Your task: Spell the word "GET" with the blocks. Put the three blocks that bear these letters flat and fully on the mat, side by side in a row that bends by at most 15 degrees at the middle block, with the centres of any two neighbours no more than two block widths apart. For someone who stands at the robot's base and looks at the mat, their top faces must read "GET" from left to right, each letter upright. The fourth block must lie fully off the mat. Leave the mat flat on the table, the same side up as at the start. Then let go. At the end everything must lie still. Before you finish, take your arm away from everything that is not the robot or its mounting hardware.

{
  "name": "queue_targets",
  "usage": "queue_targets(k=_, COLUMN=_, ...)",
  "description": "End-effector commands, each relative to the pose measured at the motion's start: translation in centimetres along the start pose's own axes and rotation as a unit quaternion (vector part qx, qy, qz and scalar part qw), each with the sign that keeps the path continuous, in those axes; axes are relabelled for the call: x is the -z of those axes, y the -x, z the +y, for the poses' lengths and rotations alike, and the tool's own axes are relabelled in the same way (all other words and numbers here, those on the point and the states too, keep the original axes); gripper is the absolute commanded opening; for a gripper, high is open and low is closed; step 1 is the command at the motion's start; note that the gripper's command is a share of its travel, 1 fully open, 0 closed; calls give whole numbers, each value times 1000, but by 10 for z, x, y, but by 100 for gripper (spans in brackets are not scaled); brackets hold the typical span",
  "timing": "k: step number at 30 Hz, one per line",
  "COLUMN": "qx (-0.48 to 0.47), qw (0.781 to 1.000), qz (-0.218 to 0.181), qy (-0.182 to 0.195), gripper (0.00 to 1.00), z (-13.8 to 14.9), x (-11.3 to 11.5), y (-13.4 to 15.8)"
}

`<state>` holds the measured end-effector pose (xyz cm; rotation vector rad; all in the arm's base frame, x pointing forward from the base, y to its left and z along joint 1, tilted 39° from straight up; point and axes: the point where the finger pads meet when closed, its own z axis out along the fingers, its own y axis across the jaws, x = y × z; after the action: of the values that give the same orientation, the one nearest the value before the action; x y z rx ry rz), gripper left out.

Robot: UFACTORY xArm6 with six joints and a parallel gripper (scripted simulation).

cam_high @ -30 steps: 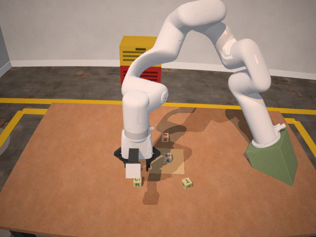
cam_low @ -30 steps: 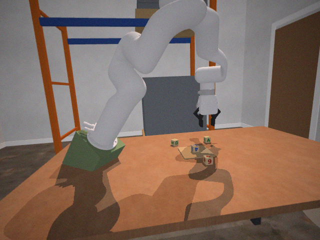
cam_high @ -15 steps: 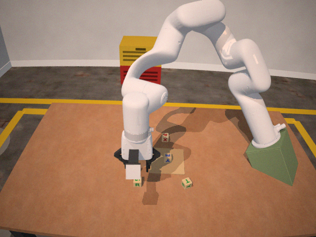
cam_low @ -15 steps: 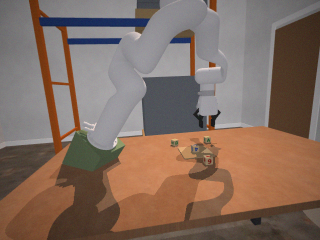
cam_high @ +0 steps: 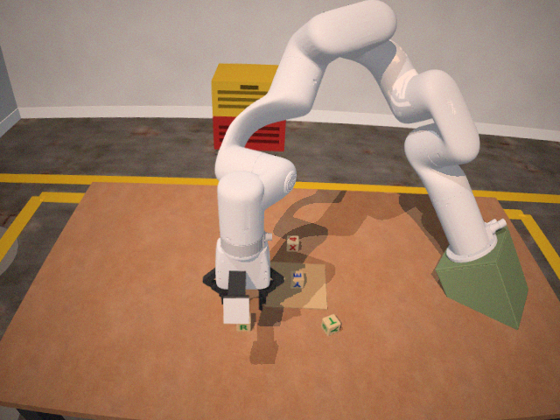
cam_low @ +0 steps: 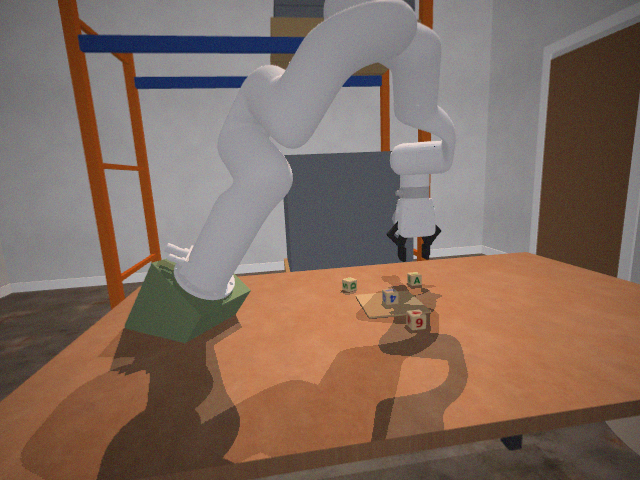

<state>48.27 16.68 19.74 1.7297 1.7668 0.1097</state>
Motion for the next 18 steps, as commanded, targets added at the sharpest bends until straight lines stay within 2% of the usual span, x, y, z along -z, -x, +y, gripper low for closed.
queue_targets(k=1, qx=-1, qw=1000, qz=1, qy=2, gripper=69, z=2, x=-8, y=0)
queue_targets(k=18, qx=-1, qw=1000, qz=1, qy=2, gripper=69, z=2, x=-27, y=-1)
